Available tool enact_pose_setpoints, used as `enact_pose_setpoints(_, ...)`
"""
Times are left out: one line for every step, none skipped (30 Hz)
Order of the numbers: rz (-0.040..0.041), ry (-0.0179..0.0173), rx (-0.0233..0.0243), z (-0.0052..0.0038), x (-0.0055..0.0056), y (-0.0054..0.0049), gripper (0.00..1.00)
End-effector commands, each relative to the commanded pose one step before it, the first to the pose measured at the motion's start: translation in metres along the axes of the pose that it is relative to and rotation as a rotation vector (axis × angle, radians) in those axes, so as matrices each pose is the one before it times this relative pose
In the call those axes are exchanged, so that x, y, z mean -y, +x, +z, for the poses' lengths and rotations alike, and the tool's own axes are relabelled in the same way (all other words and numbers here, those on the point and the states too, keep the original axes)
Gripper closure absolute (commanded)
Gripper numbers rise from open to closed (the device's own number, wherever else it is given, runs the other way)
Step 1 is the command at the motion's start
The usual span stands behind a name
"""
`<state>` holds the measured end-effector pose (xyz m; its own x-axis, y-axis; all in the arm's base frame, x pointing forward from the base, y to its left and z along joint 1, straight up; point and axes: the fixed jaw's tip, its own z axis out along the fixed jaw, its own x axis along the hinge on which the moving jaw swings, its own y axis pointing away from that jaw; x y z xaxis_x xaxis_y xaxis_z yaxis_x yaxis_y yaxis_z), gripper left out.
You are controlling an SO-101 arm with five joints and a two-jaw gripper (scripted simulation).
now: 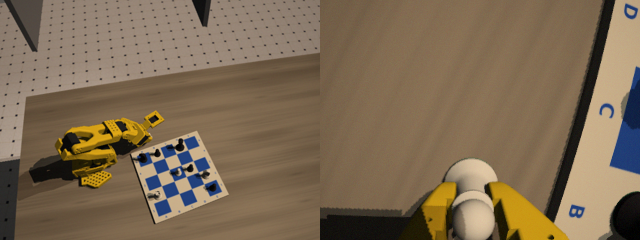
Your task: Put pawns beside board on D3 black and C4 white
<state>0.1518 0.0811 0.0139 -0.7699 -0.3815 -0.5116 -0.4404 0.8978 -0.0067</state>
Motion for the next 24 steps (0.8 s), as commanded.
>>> enact_pose_setpoints(0.01004, 0.00267, 0.00423, -0.000405, 0.00108, -0.00204, 1.00)
enact_pose_setpoints(0.00000, 0.00000, -0.00001, 0.000000, 0.00000, 0.00000, 1.00)
enact_pose_setpoints(0.00000, 0.00000, 0.00001, 0.000000, 0.00000, 0.00000, 1.00)
enact_pose_setpoints(0.00000, 0.00000, -0.00001, 0.000000, 0.00000, 0.00000, 1.00)
enact_pose_setpoints(0.00000, 0.00000, 0.00001, 0.000000, 0.00000, 0.00000, 1.00)
enact_pose_setpoints(0.00000, 0.00000, -0.00001, 0.000000, 0.00000, 0.00000, 1.00)
enact_pose_setpoints(0.00000, 0.00000, 0.00001, 0.000000, 0.00000, 0.00000, 1.00)
enact_pose_setpoints(0.00000, 0.00000, -0.00001, 0.000000, 0.00000, 0.00000, 1.00)
enact_pose_setpoints(0.00000, 0.00000, 0.00001, -0.000005, 0.00000, 0.00000, 1.00)
enact_pose_setpoints(0.00000, 0.00002, 0.00000, -0.000032, 0.00001, -0.00002, 1.00)
enact_pose_setpoints(0.00000, 0.00005, 0.00001, -0.000085, 0.00002, -0.00006, 1.00)
enact_pose_setpoints(0.00000, 0.00011, 0.00000, -0.000157, 0.00004, -0.00011, 1.00)
enact_pose_setpoints(0.00000, 0.00016, 0.00002, -0.000249, 0.00006, -0.00017, 1.00)
enact_pose_setpoints(0.00000, 0.00023, 0.00001, -0.000356, 0.00008, -0.00024, 1.00)
enact_pose_setpoints(-0.00001, 0.00031, 0.00003, -0.000477, 0.00011, -0.00032, 1.00)
enact_pose_setpoints(-0.00001, 0.00040, 0.00002, -0.000609, 0.00014, -0.00040, 1.00)
enact_pose_setpoints(0.00000, 0.00000, 0.00000, 0.000000, 0.00000, 0.00000, 1.00)
enact_pose_setpoints(0.00000, 0.00000, 0.00000, 0.000000, 0.00000, 0.00000, 1.00)
enact_pose_setpoints(-0.00001, 0.00048, 0.00003, -0.000753, 0.00017, -0.00049, 1.00)
enact_pose_setpoints(-0.00001, 0.00057, 0.00002, -0.000903, 0.00020, -0.00056, 1.00)
enact_pose_setpoints(-0.00001, 0.00066, 0.00004, -0.001061, 0.00023, -0.00064, 1.00)
enact_pose_setpoints(-0.00001, 0.00075, 0.00002, -0.001223, 0.00026, -0.00070, 1.00)
enact_pose_setpoints(-0.00002, 0.00084, 0.00003, -0.001390, 0.00029, -0.00076, 1.00)
enact_pose_setpoints(-0.00002, 0.00093, 0.00002, -0.001558, 0.00032, -0.00080, 1.00)
